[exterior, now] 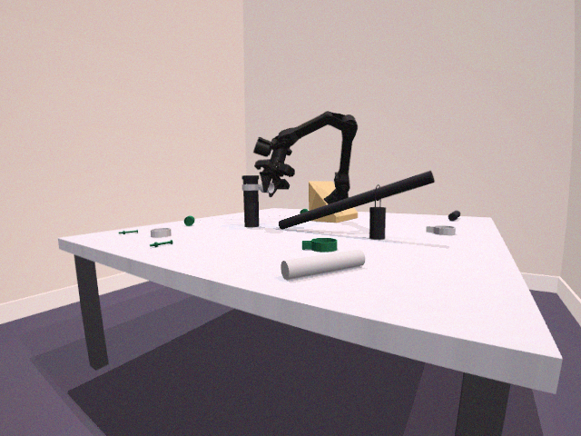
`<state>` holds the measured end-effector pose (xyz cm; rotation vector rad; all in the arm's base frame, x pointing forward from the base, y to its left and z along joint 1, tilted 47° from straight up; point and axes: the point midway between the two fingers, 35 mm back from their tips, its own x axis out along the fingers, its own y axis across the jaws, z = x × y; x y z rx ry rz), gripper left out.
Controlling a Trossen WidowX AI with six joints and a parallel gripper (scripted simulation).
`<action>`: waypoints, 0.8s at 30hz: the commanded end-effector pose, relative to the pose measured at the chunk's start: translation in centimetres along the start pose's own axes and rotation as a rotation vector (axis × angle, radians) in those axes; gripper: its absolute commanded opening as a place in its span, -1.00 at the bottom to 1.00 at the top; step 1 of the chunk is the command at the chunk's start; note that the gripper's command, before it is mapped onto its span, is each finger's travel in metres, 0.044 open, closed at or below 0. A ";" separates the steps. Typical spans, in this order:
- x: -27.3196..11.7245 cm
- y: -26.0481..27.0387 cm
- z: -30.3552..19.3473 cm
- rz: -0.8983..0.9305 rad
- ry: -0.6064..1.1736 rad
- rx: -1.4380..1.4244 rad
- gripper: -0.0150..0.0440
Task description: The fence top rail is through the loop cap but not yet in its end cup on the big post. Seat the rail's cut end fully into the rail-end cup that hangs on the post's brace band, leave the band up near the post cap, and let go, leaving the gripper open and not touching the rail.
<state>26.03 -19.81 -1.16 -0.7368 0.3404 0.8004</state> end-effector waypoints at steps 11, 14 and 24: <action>0.4 -0.7 0.0 -0.002 0.044 0.079 -0.49; 0.5 -0.9 0.0 -0.003 0.056 0.099 -0.49; 0.6 -0.9 0.0 -0.003 0.058 0.103 -0.49</action>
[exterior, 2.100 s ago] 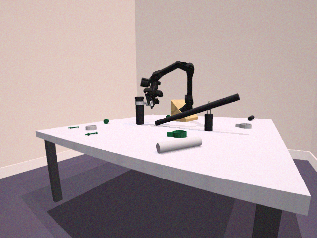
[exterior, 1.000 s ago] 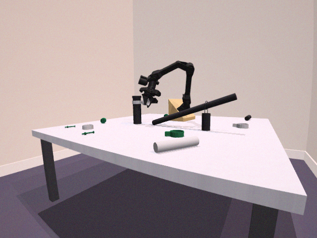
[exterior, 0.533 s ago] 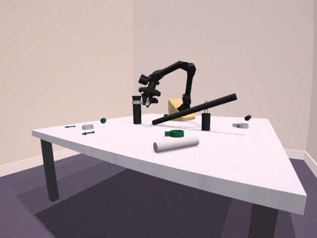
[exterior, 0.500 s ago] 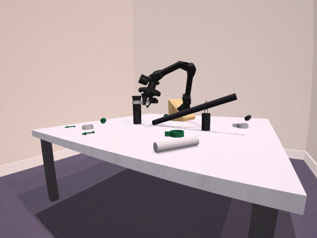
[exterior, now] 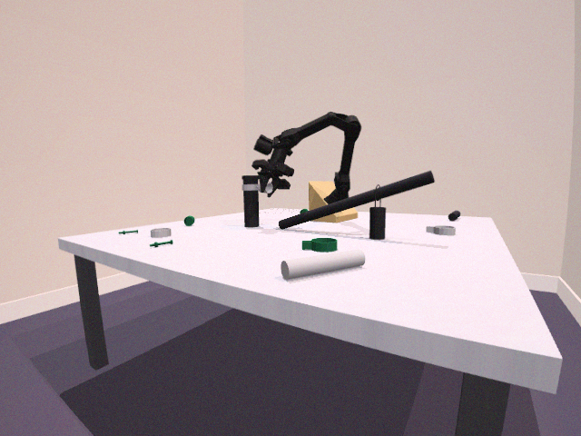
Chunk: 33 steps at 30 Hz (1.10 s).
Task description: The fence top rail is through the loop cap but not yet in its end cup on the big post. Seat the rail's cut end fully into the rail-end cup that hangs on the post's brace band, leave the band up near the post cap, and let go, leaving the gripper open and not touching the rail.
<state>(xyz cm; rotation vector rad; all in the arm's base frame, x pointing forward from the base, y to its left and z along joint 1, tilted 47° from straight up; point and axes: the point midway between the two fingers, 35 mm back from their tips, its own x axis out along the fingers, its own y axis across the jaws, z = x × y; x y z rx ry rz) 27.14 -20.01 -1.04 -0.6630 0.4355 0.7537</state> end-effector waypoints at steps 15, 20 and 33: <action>-0.1 0.2 0.0 0.000 -0.009 -0.017 -0.49; -0.1 0.2 0.0 0.000 -0.009 -0.017 -0.31; -1.1 -0.5 1.1 0.000 -0.008 -0.013 0.84</action>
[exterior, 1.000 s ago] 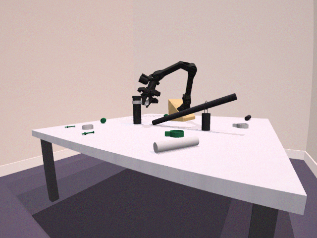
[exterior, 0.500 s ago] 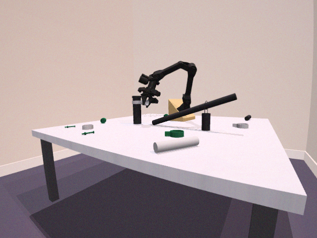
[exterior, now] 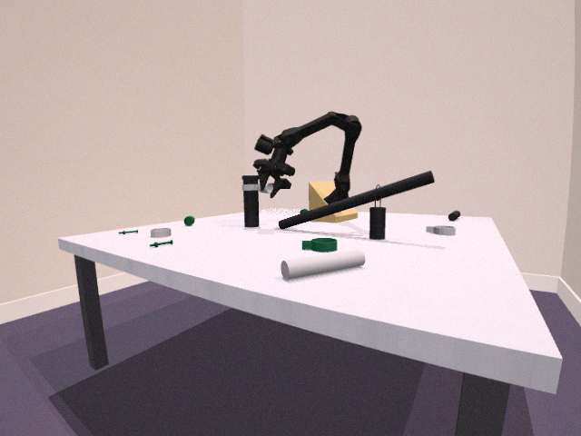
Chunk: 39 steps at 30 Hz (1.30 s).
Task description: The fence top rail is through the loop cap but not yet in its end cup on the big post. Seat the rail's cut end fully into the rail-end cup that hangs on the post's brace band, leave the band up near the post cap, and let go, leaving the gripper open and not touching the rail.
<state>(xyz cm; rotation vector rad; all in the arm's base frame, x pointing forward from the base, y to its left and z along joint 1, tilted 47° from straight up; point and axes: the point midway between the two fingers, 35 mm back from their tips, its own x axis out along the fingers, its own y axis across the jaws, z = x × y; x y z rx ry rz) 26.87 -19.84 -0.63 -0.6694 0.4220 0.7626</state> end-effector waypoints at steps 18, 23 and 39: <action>-5.9 -3.4 6.8 0.005 -0.023 0.500 1.00; -9.2 -4.6 11.2 0.030 -0.046 1.031 1.00; -11.8 -5.0 15.1 0.058 -0.059 1.446 1.00</action>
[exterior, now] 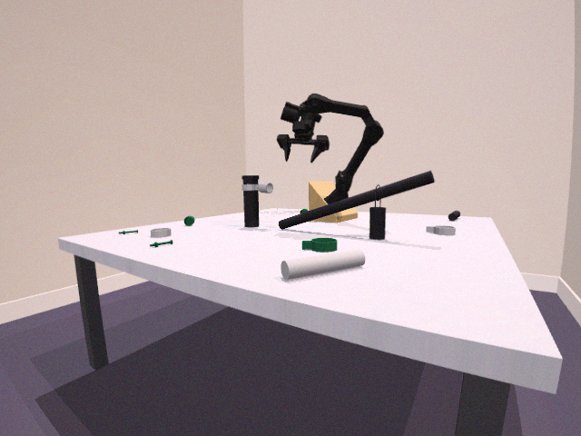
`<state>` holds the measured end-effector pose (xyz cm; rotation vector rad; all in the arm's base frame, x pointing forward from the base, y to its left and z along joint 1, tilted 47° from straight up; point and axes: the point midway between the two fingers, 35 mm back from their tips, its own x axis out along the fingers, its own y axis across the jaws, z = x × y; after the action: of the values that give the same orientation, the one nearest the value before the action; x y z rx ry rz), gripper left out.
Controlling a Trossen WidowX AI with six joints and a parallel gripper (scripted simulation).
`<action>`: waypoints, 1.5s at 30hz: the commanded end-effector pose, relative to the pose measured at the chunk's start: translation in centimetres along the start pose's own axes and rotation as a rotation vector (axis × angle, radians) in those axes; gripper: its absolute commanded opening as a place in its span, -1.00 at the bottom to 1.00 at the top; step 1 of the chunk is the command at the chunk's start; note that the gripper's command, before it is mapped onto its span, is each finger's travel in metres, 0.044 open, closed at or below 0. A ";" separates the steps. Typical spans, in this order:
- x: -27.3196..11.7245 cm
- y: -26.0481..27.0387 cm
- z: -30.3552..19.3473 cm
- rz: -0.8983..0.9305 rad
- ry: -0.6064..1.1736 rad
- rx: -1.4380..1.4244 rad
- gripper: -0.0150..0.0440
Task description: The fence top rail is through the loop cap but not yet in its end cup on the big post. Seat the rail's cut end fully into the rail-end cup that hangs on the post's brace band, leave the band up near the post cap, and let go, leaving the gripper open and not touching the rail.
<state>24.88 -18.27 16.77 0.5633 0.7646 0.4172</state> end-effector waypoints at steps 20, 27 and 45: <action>7.2 4.5 -0.9 0.239 0.303 -0.856 1.00; 9.9 5.8 -2.0 0.393 0.376 -1.231 1.00; 10.1 5.8 -2.1 0.393 0.376 -1.232 1.00</action>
<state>28.88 -7.83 13.97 -0.5372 0.6092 1.2426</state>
